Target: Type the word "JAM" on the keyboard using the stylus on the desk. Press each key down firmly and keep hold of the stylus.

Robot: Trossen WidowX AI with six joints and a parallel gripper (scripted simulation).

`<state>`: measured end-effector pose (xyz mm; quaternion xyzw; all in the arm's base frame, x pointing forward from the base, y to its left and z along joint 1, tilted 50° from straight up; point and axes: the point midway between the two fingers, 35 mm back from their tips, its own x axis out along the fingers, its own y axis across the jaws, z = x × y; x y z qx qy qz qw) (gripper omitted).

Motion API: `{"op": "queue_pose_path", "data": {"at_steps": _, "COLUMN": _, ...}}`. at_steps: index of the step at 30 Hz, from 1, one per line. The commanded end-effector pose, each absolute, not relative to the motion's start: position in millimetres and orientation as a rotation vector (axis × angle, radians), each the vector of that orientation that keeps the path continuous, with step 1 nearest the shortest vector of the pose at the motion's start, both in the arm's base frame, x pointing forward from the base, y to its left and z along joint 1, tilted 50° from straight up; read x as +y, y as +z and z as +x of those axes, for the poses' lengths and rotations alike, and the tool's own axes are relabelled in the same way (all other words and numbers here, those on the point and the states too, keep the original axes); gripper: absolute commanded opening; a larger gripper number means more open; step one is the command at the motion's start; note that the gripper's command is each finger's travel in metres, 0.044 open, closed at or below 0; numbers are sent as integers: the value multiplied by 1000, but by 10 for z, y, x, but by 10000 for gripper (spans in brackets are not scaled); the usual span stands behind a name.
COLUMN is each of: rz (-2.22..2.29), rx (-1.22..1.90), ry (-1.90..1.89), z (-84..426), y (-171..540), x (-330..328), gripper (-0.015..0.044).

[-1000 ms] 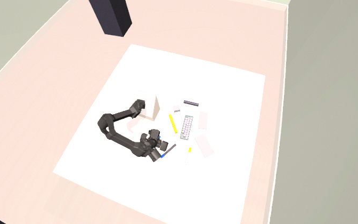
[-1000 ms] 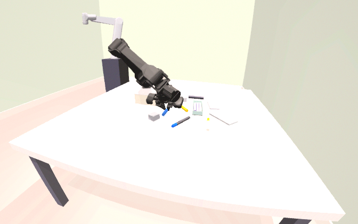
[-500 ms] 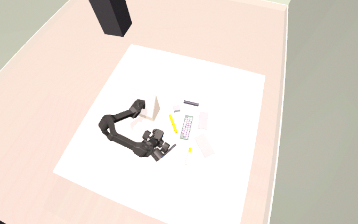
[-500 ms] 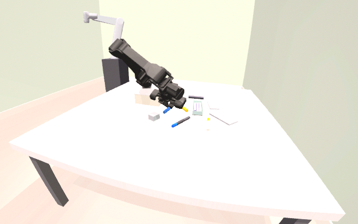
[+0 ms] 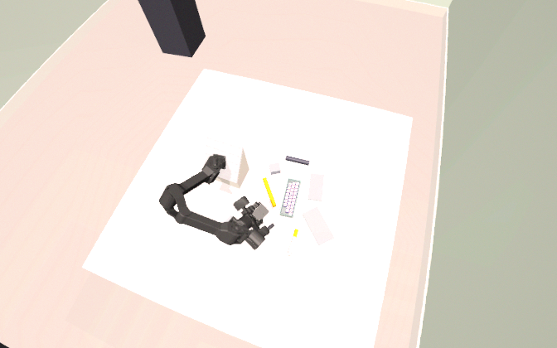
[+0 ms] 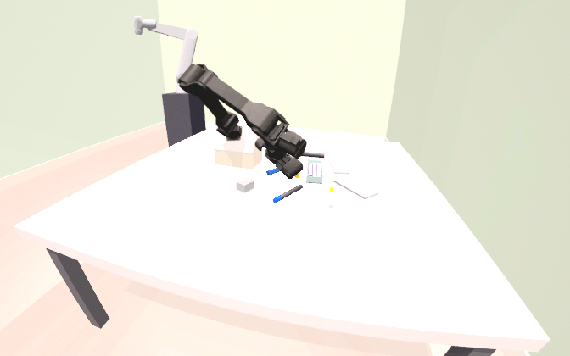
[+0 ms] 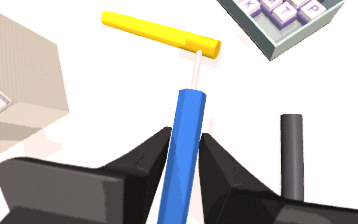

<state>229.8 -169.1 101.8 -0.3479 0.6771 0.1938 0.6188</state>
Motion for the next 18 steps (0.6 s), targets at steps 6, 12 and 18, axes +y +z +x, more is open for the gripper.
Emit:
{"op": "queue_pose_path", "data": {"at_steps": 6, "rz": -575, "rx": 1552, "ry": 282, "z": 2513, "y": 938, "x": -1583, "gripper": 0}}
{"op": "queue_pose_path", "data": {"at_steps": 12, "rz": -411, "rx": 1552, "ry": 169, "z": 2640, "y": 873, "x": -1505, "gripper": 0}}
{"op": "queue_pose_path", "data": {"at_steps": 18, "rz": -246, "rx": 1550, "ry": 57, "z": 2765, "y": 804, "x": -1418, "gripper": 0}}
